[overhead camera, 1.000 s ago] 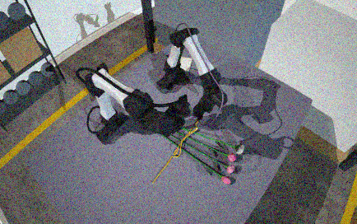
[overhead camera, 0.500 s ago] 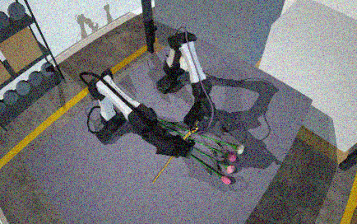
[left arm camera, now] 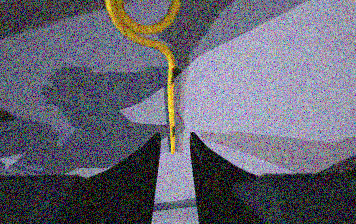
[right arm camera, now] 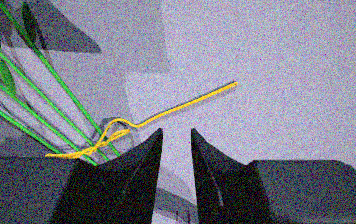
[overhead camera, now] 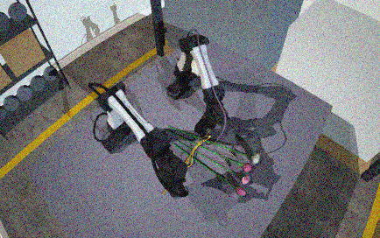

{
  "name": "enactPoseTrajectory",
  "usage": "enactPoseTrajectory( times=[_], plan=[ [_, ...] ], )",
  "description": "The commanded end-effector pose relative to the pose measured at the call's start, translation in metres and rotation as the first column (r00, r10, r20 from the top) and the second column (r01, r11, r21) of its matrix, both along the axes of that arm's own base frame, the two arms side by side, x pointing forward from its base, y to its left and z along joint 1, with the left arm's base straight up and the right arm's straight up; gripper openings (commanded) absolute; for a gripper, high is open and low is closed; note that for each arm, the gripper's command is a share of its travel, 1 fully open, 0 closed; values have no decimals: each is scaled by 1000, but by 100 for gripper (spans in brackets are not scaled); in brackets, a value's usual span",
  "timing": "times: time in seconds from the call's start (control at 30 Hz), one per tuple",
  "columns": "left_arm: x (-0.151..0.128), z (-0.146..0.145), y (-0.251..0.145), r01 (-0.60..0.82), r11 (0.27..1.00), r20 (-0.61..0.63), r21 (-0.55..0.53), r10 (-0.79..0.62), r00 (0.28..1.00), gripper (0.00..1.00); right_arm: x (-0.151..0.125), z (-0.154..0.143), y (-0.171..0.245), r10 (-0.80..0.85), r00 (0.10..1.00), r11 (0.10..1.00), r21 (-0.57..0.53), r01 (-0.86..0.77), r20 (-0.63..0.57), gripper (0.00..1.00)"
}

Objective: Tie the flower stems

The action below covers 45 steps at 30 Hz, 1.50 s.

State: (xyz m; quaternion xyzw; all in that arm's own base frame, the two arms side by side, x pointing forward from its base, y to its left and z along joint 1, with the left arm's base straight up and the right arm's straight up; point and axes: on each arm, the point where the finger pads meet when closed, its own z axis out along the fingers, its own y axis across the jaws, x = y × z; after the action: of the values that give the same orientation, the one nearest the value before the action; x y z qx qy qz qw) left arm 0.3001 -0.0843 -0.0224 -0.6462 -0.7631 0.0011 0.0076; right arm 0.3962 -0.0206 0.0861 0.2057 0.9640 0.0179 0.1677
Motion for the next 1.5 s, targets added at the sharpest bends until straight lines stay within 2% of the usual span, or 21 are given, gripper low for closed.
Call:
enactPoseTrajectory(
  times=[0.0, 0.2, 0.37, 0.43, 0.5, 0.67, 0.77, 0.97, 1.33, 1.47],
  plan=[
    [3, 2, -4, -3, 1000, 16, -15, 4, 1000, 27, 0, -10, -9, -242, 970, 970, -17, 242, -30, 27],
    [3, 2, -4, -3, 1000, 16, -15, 4, 1000, 27, -16, -48, -10, -541, 827, 835, 21, 550, -151, 27],
    [3, 2, -4, -3, 1000, 16, -15, 4, 1000, 27, -23, -69, -3, -714, 654, 666, 47, 744, -250, 27],
    [3, 2, -4, -3, 1000, 16, -15, 4, 1000, 27, -26, -77, -1, -757, 588, 603, 45, 797, -285, 27],
    [3, 2, -4, -3, 1000, 16, -15, 4, 1000, 27, -26, -77, -1, -757, 588, 603, 45, 797, -285, 27],
    [3, 2, -4, -3, 1000, 16, -15, 4, 1000, 27, -32, -91, 1, -815, 466, 487, 29, 873, -343, 27],
    [3, 2, -4, -3, 1000, 16, -15, 4, 1000, 27, -28, -98, 0, -826, 449, 465, 40, 884, -341, 27],
    [3, 2, -4, -3, 1000, 16, -15, 4, 1000, 27, -30, -104, -2, -818, 469, 488, 32, 872, -333, 27],
    [3, -16, -5, -8, 1000, 11, -13, 8, 1000, 27, -30, -120, -1, -820, 463, 483, 26, 875, -336, 27],
    [2, -23, -5, -7, 1000, 6, -13, 7, 1000, 27, -22, -114, 0, -820, 469, 485, 35, 874, -330, 27]
  ],
)
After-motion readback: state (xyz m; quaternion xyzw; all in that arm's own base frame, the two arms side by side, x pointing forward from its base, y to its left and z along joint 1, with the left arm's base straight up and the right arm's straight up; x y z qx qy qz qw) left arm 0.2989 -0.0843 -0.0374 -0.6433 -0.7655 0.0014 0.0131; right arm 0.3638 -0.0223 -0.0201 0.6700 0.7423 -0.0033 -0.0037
